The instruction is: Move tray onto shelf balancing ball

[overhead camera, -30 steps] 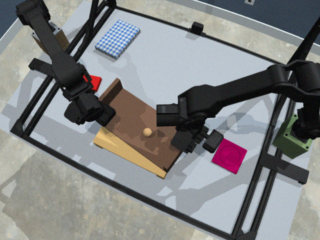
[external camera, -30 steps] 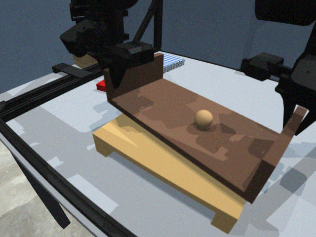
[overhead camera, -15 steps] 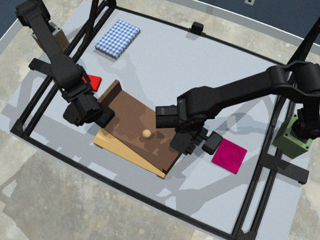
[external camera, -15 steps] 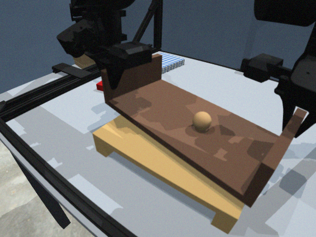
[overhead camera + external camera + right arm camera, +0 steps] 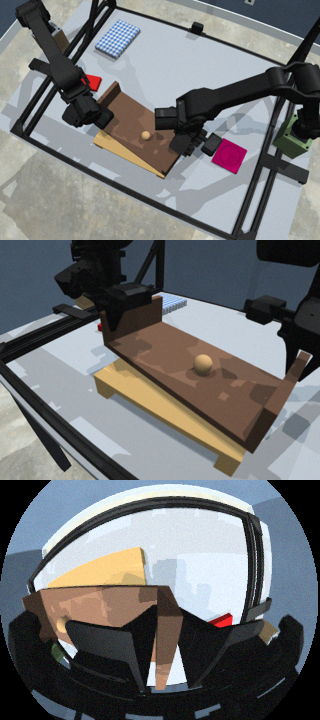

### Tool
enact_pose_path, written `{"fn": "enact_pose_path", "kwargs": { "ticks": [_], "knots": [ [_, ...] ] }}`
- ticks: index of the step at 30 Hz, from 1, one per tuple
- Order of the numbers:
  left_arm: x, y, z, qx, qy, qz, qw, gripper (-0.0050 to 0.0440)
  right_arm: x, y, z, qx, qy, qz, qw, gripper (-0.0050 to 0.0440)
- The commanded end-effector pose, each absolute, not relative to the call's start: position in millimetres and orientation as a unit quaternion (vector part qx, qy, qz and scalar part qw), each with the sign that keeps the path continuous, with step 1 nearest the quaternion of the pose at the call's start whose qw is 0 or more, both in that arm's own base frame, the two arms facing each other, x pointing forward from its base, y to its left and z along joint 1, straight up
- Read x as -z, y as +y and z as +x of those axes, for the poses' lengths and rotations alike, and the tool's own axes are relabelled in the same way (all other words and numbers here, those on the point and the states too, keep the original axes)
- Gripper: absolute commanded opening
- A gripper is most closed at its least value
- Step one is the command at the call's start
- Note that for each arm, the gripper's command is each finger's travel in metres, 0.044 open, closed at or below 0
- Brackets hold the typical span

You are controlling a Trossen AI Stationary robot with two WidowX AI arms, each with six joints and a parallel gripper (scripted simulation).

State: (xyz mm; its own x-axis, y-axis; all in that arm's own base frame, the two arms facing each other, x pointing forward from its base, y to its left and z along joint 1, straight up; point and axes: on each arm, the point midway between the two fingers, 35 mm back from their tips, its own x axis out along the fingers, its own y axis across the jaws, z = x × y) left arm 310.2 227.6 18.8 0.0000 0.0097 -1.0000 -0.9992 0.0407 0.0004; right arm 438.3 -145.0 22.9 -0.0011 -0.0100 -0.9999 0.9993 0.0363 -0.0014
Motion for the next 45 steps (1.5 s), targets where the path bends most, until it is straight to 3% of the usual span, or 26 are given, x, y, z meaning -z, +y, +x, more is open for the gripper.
{"fn": "enact_pose_path", "kwargs": {
  "ticks": [1,45],
  "knots": [
    [-20,230,310,-0.490,0.509,-0.489,0.511,0.0020,-25,-147,439,0.492,0.508,0.490,0.510,0.0020],
    [-20,245,308,-0.492,0.507,-0.487,0.513,0.0020,-25,-162,442,0.493,0.507,0.488,0.512,0.0020]
  ]
}}
